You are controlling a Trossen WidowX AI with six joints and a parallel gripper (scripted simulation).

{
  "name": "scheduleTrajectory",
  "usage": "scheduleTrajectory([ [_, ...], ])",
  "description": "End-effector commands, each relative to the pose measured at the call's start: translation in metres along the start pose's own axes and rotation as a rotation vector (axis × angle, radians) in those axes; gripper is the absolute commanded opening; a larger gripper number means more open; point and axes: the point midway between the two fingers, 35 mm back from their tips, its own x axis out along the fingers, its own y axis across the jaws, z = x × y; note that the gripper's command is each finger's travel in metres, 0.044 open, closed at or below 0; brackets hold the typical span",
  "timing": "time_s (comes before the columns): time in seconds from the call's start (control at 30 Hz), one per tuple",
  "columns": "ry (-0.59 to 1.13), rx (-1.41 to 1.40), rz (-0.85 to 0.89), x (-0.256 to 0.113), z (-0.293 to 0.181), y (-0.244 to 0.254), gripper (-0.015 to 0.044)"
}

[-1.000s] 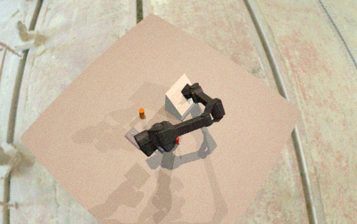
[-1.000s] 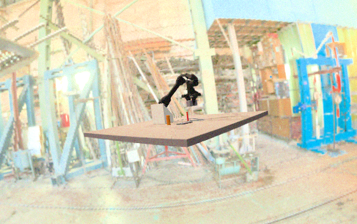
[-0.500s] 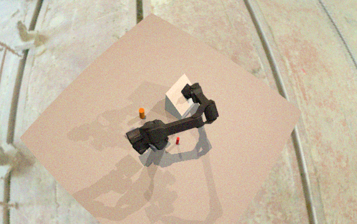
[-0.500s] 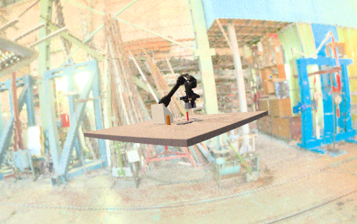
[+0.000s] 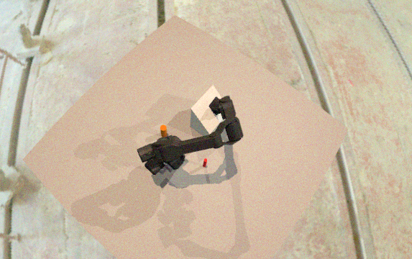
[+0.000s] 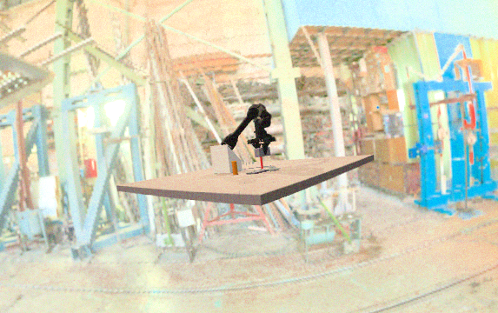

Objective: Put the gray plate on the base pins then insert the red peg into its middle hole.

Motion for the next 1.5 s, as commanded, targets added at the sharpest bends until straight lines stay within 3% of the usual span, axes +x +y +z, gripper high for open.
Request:
scheduleTrajectory([
  [0.0,0.001,0.0,0.002,0.008,-0.016,0.0,0.0],
  [0.57,0.001,-0.007,0.002,0.035,-0.059,0.001,0.0],
  [1.47,0.002,-0.007,0.002,0.036,-0.061,0.001,0.0],
])
